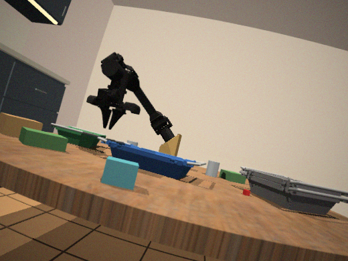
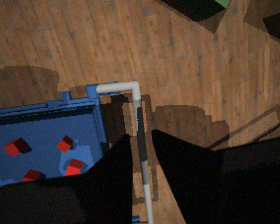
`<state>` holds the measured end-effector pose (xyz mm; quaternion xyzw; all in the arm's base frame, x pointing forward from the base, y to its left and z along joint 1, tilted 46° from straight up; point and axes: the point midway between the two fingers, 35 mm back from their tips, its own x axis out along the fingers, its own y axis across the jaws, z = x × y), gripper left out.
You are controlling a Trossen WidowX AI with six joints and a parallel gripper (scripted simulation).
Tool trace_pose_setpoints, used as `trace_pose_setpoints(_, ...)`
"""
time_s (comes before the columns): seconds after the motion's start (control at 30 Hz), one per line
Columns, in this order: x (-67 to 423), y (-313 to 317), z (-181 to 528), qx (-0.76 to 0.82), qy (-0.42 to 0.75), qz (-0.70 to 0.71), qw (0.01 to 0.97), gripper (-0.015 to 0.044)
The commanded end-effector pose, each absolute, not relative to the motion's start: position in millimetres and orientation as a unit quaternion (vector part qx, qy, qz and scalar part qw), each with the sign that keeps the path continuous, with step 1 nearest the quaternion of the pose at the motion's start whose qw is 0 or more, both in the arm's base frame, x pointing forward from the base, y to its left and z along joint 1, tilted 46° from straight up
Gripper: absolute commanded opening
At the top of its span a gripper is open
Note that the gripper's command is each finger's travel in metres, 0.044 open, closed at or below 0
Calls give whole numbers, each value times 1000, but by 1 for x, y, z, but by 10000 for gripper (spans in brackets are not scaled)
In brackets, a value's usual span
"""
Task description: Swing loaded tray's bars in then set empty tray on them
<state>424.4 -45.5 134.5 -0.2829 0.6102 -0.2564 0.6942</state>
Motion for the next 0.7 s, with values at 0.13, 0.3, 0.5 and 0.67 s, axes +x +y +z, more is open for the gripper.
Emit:
trace_pose_setpoints(0.13, 426, -58, 124, -282, 610, -265, 691, 83)
trace_pose_setpoints(0.3, 429, -73, 109, -282, 610, -265, 691, 83)
trace_pose_setpoints(0.5, 430, -90, 94, -283, 610, -266, 691, 83)
trace_pose_setpoints(0.67, 430, -89, 94, -283, 610, -266, 691, 83)
